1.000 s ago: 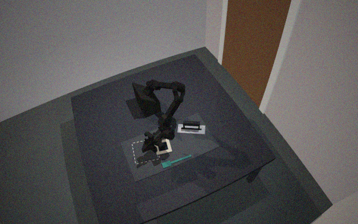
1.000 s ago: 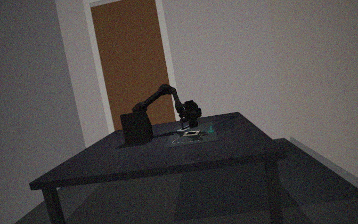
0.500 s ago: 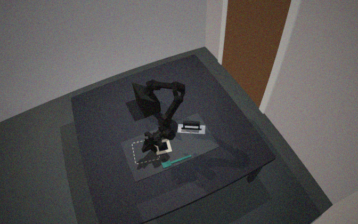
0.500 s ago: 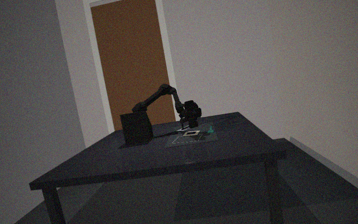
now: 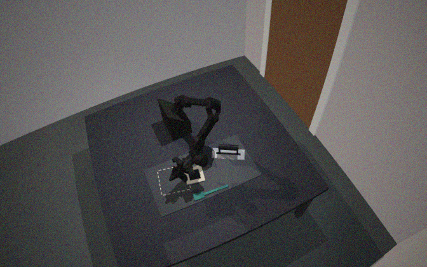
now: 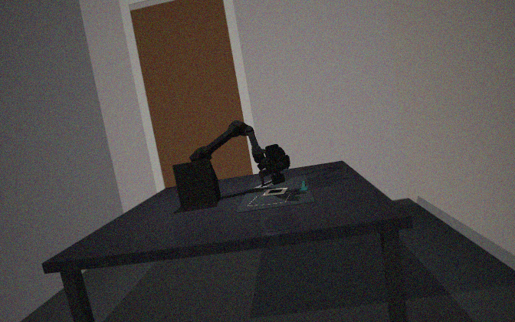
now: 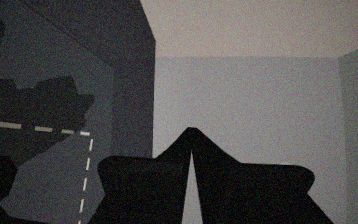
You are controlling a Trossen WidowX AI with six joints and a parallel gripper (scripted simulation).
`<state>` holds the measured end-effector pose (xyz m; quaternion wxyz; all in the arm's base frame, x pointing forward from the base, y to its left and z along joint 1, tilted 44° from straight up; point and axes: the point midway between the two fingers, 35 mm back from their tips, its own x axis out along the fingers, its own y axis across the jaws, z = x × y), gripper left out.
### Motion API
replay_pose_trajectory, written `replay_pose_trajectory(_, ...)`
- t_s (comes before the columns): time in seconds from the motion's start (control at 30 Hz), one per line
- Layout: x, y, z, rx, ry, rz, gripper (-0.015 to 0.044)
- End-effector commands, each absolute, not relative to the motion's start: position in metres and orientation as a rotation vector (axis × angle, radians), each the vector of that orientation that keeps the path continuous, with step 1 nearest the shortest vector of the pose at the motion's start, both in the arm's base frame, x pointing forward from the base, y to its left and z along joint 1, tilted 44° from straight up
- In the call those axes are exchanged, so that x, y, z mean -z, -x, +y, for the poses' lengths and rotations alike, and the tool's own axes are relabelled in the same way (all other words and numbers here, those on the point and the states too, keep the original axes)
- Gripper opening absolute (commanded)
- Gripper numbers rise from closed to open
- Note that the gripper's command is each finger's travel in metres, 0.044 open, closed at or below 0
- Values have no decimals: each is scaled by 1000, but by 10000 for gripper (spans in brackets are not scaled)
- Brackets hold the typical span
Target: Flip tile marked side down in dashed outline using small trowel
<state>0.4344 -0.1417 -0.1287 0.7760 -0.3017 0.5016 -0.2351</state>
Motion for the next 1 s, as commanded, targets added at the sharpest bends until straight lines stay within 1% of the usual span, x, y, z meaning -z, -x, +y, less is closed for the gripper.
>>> replay_pose_trajectory(0.0,129,-434,-142,509,653,1086,26)
replay_pose_trajectory(0.17,128,-435,-141,503,653,1086,153)
replay_pose_trajectory(0.3,122,-446,-124,380,645,1102,258)
replay_pose_trajectory(0.33,120,-449,-118,343,642,1107,270)
replay_pose_trajectory(0.67,91,-465,-60,-21,599,1133,270)
replay_pose_trajectory(0.97,52,-461,-3,-343,533,1133,270)
